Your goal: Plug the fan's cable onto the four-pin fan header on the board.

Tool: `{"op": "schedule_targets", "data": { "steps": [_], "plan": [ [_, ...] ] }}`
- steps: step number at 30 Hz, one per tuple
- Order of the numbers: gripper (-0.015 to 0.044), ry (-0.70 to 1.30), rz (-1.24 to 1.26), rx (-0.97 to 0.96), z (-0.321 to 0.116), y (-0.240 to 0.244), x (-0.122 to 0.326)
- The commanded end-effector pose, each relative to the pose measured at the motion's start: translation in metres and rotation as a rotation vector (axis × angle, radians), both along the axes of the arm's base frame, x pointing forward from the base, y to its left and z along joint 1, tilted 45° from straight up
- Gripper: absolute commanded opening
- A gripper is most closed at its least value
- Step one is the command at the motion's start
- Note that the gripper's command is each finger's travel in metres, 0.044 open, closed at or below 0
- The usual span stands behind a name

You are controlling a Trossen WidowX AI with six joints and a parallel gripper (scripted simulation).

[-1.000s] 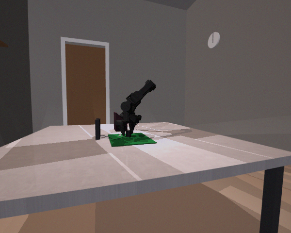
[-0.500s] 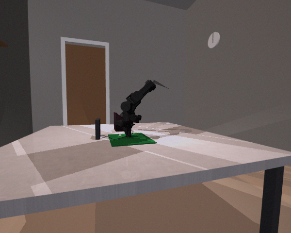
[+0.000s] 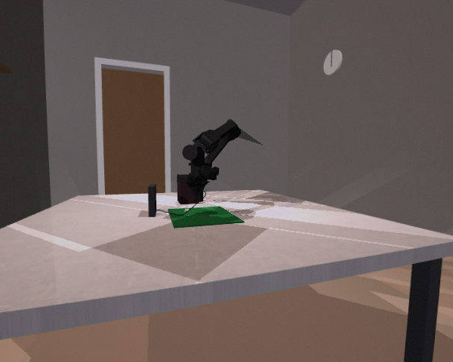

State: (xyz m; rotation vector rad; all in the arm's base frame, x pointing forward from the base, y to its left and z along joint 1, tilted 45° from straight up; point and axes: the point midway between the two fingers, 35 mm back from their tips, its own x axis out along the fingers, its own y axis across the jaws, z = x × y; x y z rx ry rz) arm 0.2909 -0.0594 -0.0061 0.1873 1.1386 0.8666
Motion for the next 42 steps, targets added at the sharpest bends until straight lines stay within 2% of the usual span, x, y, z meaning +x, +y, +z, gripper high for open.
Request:
{"op": "schedule_targets", "data": {
  "steps": [1, 21, 42],
  "plan": [
    [0.0000, 0.067, -0.069, 0.009, -0.004, -0.005, -0.008],
    [0.0000, 0.525, -0.547, 0.104, -0.028, -0.019, -0.053],
    [0.0000, 0.539, -0.561, 0.106, -0.028, -0.019, -0.060]
  ]
}}
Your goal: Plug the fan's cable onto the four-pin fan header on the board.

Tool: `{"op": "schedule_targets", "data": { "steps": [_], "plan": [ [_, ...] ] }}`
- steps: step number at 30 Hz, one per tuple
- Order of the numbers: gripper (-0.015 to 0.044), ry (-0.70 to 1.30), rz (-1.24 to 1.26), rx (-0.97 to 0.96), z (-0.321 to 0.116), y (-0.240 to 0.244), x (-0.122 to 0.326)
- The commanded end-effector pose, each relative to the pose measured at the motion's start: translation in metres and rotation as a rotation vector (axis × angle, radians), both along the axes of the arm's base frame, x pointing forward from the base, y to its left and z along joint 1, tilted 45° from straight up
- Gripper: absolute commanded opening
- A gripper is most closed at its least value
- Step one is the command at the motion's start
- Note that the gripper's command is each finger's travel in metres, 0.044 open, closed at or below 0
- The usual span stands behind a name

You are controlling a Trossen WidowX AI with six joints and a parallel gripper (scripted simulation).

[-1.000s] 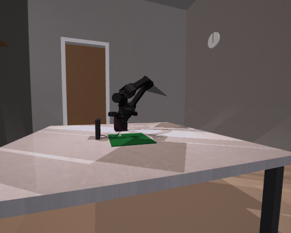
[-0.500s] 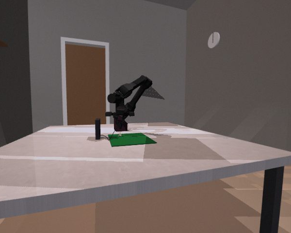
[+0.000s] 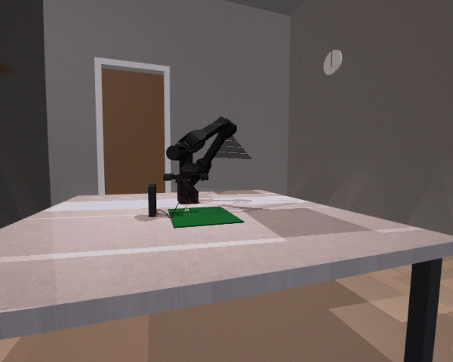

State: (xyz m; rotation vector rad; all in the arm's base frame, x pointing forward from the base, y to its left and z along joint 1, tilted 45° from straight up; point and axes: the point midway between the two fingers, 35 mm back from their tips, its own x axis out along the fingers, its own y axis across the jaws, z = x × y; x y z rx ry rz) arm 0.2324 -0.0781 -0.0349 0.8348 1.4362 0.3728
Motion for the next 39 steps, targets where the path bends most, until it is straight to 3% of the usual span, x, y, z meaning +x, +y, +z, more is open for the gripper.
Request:
{"op": "schedule_targets", "data": {
  "steps": [1, 39],
  "plan": [
    [0.0000, -0.004, 0.006, -0.005, 0.001, 0.000, -0.002],
    [0.0000, -0.002, 0.004, -0.004, -0.014, 0.015, 0.004]
  ]
}}
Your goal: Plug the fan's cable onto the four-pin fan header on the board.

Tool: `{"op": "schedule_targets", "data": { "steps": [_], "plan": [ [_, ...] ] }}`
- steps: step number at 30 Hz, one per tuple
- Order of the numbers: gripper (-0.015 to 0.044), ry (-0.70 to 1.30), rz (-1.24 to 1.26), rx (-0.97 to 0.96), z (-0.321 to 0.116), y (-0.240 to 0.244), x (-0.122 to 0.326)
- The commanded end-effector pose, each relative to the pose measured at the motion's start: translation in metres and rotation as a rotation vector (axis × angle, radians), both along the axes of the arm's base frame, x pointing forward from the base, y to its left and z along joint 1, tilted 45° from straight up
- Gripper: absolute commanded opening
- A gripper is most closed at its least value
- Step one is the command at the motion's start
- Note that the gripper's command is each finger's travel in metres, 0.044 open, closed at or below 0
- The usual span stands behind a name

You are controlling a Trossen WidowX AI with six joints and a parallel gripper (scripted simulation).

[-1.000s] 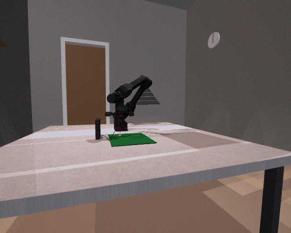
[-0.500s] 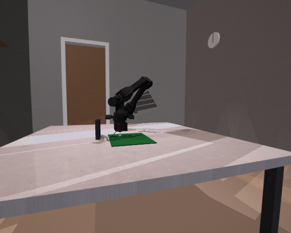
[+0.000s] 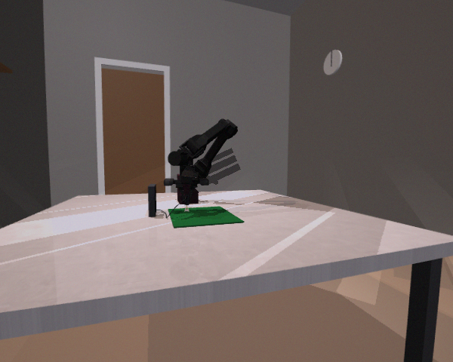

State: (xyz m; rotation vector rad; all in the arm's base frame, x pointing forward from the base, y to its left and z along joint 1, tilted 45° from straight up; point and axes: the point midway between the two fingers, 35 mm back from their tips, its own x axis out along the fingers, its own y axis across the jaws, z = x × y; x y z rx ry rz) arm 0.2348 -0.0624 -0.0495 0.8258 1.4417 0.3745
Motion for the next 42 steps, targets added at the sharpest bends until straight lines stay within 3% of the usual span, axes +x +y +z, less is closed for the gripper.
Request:
{"op": "schedule_targets", "data": {
  "steps": [1, 42],
  "plan": [
    [0.0000, -0.004, -0.004, 0.001, 0.0002, -0.0007, 0.0018],
    [0.0000, -0.001, -0.007, 0.002, -0.0060, 0.0067, 0.0008]
  ]
}}
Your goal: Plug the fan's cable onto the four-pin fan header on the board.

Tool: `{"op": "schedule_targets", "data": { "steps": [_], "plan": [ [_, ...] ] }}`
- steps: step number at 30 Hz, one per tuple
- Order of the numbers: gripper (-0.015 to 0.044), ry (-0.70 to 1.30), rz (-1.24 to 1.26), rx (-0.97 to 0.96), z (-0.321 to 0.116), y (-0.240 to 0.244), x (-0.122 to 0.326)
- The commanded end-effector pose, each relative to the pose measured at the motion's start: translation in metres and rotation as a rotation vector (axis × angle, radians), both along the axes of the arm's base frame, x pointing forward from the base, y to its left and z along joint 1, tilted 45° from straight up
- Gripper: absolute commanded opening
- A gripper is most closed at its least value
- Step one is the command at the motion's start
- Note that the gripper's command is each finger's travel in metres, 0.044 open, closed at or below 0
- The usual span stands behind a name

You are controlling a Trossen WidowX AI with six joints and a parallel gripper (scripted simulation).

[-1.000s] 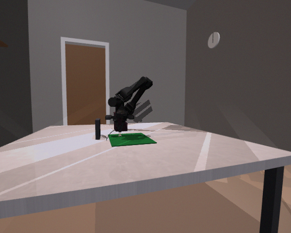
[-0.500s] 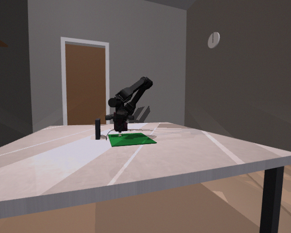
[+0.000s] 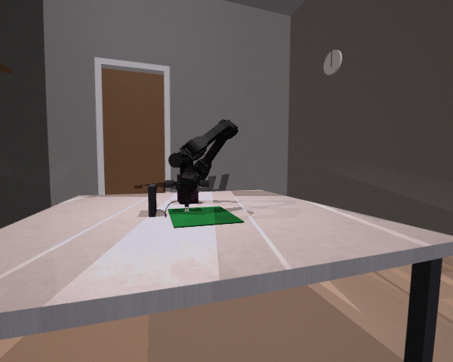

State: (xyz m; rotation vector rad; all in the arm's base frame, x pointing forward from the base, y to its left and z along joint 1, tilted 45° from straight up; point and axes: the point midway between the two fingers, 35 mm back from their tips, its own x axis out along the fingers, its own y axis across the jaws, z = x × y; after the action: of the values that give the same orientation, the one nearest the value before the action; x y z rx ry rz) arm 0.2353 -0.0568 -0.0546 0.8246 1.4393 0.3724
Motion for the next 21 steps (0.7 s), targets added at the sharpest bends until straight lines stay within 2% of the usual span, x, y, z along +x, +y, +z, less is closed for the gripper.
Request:
{"op": "schedule_targets", "data": {
  "steps": [1, 21],
  "plan": [
    [0.0000, 0.001, -0.005, 0.004, -0.0015, 0.0016, 0.0004],
    [0.0000, 0.000, -0.005, 0.005, -0.0111, 0.0110, 0.0023]
  ]
}}
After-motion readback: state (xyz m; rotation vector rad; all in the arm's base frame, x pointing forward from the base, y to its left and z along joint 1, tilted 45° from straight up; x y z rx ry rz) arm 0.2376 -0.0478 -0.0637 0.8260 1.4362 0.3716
